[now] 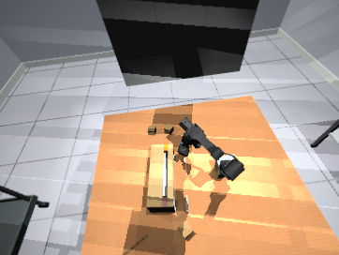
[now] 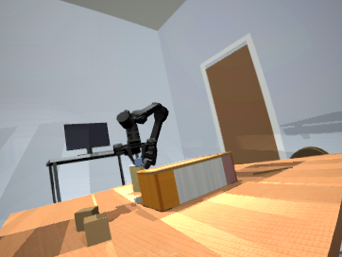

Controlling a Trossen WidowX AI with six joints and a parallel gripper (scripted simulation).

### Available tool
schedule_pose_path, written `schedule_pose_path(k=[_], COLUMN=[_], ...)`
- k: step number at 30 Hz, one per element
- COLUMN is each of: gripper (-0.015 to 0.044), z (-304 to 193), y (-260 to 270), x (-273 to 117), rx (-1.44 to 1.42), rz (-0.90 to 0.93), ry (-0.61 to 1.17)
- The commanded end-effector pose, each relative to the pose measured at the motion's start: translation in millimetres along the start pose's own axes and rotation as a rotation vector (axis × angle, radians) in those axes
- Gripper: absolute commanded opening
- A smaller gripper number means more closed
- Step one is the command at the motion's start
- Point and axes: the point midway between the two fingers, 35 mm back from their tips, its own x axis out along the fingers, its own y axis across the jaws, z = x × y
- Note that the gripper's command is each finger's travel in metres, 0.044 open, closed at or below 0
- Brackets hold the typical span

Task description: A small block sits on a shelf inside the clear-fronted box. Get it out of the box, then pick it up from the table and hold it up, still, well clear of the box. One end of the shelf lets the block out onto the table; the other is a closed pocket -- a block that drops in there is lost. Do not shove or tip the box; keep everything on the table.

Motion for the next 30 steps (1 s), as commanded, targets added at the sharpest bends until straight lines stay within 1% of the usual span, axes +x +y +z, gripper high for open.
schedule_pose_path(k=[1, 30], gripper=[0.0, 0.0], z=[4.1, 4.4], y=[-3.0, -3.6], x=[-15.7, -18.3], rx=[0.073, 0.083], rz=[0.031, 0.035], ry=[0.011, 0.014])
